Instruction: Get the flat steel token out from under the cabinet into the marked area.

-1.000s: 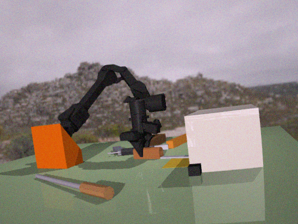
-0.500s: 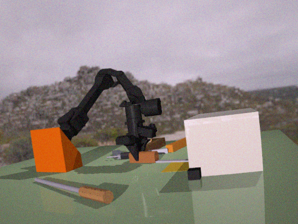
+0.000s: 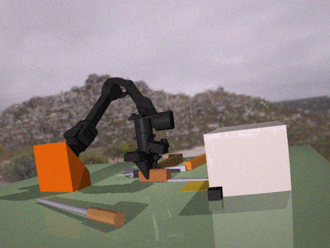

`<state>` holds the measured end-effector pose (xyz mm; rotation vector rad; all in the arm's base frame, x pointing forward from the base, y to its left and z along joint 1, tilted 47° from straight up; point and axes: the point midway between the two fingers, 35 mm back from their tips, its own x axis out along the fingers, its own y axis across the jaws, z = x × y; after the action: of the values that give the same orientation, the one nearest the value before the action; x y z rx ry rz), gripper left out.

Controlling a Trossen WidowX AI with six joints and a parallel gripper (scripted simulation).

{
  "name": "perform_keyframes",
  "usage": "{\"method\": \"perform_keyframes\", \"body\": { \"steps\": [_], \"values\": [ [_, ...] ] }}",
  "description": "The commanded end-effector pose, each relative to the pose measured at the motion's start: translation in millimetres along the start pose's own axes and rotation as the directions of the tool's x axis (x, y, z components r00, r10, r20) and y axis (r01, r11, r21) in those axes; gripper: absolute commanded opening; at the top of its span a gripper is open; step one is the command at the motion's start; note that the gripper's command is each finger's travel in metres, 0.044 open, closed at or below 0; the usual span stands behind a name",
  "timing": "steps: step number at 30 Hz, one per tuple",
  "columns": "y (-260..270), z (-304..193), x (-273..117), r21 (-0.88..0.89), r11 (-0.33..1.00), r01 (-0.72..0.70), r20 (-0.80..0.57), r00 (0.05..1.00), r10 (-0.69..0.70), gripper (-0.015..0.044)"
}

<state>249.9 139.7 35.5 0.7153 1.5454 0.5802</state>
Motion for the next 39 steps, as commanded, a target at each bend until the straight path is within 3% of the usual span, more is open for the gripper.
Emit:
{"method": "perform_keyframes", "body": {
  "steps": [1, 39],
  "values": [
    [-1, -8, 1, 0.008, 1.000, 0.001, -0.003, 1.000, -0.001, 0.0000],
    [6, -38, 0, 0.012, 1.000, 0.000, -0.001, 1.000, 0.000, 0.0000]
  ]
}}
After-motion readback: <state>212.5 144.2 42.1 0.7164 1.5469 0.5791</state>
